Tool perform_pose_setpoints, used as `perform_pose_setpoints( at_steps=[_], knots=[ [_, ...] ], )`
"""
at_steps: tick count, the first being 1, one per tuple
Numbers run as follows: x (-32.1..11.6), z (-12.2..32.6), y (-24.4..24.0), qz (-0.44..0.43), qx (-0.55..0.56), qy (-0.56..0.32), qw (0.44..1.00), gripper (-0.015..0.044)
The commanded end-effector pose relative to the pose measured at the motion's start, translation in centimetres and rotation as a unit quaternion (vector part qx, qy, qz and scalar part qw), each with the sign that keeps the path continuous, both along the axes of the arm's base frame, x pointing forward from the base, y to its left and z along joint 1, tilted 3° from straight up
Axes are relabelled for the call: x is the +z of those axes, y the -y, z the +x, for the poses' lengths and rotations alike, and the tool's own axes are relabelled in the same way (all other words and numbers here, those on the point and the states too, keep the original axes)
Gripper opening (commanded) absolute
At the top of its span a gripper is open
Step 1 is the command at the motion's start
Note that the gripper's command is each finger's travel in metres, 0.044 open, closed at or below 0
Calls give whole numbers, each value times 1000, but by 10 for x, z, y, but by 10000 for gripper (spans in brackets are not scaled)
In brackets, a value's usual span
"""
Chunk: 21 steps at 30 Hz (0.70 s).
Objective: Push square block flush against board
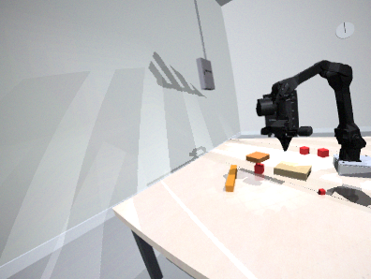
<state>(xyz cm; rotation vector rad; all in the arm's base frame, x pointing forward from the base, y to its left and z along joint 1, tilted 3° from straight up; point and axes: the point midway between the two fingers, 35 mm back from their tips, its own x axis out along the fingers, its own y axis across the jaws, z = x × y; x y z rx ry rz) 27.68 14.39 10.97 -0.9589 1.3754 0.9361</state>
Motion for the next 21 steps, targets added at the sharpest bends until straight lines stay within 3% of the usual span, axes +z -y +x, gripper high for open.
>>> perform_pose_setpoints(
  at_steps=[1, 16, 21],
  knots=[
    [1, 0, 0, 1, -1, -1, 1000, 0],
    [0, 0, 0, 0, -3, 0, 1000, 0],
    [-6, -11, 0, 0, -77, 1, 997, 0]
  ],
)
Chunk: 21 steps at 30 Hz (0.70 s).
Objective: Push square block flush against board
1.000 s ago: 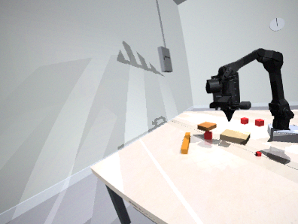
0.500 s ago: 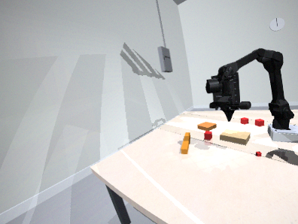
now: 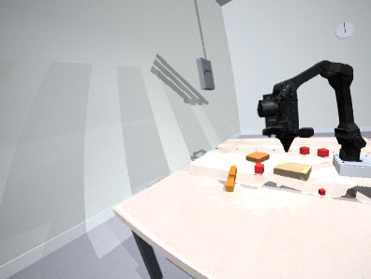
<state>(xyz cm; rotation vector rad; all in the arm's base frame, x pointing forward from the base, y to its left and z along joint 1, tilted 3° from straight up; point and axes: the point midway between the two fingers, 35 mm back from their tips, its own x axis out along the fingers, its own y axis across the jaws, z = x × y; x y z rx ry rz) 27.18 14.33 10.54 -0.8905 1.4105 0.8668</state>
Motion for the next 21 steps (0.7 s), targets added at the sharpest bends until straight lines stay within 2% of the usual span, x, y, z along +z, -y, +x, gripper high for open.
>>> perform_pose_setpoints(
  at_steps=[1, 11, 21],
  knots=[
    [-3, -8, 0, 1, -48, 2, 999, 0],
    [-17, -33, 2, -1, -218, 5, 976, 0],
    [-33, -58, 7, -3, -381, 8, 925, 0]
  ],
)
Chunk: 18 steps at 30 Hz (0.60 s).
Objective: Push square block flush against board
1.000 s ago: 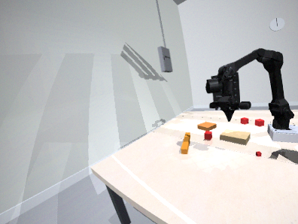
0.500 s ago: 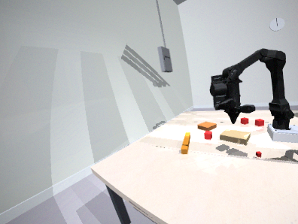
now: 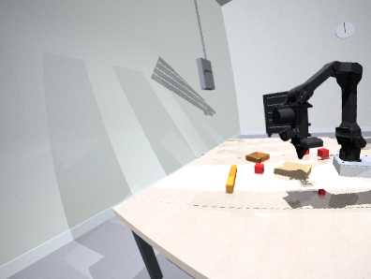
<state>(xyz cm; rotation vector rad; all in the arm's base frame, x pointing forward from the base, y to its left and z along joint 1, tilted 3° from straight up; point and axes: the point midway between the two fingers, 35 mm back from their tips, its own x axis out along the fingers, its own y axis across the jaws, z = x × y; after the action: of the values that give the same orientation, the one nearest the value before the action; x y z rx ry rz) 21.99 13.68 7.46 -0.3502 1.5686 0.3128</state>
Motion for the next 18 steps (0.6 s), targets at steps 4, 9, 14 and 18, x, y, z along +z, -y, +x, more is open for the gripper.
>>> perform_pose_setpoints(
  at_steps=[4, 9, 14, 18],
  knots=[
    [-9, -16, 3, 2, -106, 4, 994, 0],
    [-17, -29, 6, 0, -191, 5, 982, 0],
    [-26, -42, 10, -2, -274, 7, 962, 0],
    [-33, -52, 14, -3, -339, 8, 941, 0]
  ],
)
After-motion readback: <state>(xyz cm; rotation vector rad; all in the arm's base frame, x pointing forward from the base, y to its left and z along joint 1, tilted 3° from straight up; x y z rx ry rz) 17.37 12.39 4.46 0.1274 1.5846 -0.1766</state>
